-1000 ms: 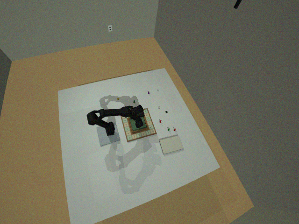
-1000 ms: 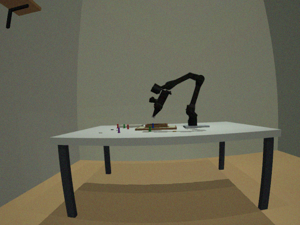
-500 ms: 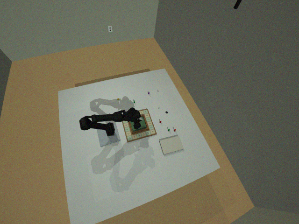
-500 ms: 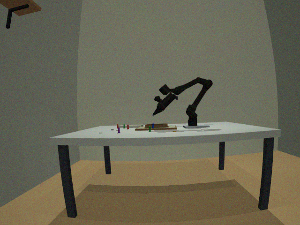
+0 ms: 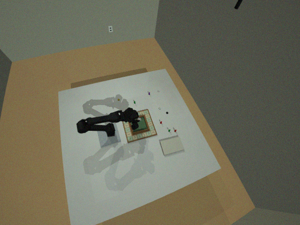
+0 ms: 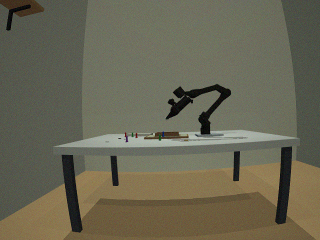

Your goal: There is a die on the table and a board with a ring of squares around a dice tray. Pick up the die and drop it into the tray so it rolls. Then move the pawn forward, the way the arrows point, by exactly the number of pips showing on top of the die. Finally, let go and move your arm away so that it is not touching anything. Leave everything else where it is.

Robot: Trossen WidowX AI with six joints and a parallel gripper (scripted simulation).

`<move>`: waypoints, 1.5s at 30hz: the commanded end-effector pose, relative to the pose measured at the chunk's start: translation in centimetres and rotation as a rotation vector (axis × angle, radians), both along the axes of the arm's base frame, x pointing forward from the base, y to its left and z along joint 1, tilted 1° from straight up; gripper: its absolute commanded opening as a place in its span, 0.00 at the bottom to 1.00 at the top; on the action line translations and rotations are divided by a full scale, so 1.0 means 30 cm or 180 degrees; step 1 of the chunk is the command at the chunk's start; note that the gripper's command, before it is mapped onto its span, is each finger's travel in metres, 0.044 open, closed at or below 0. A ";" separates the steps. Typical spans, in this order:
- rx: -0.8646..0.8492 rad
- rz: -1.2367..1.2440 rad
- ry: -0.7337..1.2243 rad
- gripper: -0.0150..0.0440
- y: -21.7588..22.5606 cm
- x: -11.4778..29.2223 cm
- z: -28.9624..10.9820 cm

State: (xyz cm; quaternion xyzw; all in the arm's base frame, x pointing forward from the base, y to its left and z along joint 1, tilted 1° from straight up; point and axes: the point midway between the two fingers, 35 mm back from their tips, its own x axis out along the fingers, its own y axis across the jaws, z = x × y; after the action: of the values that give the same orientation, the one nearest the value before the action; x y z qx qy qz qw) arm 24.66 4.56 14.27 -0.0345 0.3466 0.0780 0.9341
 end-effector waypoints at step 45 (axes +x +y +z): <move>-0.0457 0.0035 0.2324 0.96 0.018 0.069 -0.022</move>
State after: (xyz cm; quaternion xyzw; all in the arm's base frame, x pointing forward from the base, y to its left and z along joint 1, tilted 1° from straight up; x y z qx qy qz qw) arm 26.76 4.89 13.40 -0.0665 0.6660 0.0597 0.7405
